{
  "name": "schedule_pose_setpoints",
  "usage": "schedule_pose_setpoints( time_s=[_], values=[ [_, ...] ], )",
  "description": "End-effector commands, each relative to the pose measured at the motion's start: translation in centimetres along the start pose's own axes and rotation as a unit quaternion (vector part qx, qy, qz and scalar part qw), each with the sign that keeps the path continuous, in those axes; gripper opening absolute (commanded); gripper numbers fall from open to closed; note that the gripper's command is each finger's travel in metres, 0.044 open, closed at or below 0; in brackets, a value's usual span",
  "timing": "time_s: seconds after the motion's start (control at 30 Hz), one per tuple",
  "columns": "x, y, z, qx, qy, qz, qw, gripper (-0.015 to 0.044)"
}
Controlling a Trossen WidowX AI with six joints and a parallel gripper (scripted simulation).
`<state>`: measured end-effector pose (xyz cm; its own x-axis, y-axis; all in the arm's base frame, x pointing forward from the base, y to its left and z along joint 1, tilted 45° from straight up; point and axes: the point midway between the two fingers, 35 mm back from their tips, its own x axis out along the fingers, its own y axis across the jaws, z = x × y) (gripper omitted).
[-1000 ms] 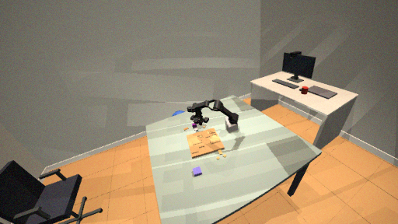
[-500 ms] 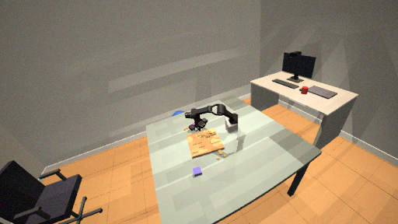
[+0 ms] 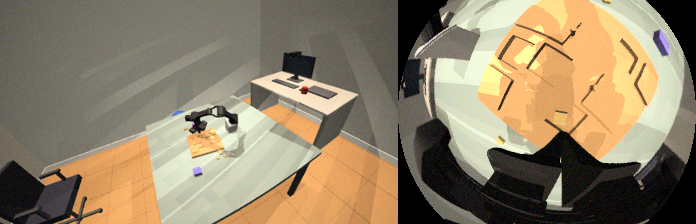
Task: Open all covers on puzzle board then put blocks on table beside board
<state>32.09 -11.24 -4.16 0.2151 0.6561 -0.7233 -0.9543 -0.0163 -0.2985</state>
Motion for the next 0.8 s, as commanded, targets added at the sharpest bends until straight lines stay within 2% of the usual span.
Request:
schedule_pose_setpoints(
  time_s=[0.0,0.77],
  values=[
    [2.0,0.3,0.3,0.006,-0.006,0.003,1.000,0.0000],
    [3.9,0.3,0.4,0.006,-0.007,0.003,1.000,0.0000]
  ],
)
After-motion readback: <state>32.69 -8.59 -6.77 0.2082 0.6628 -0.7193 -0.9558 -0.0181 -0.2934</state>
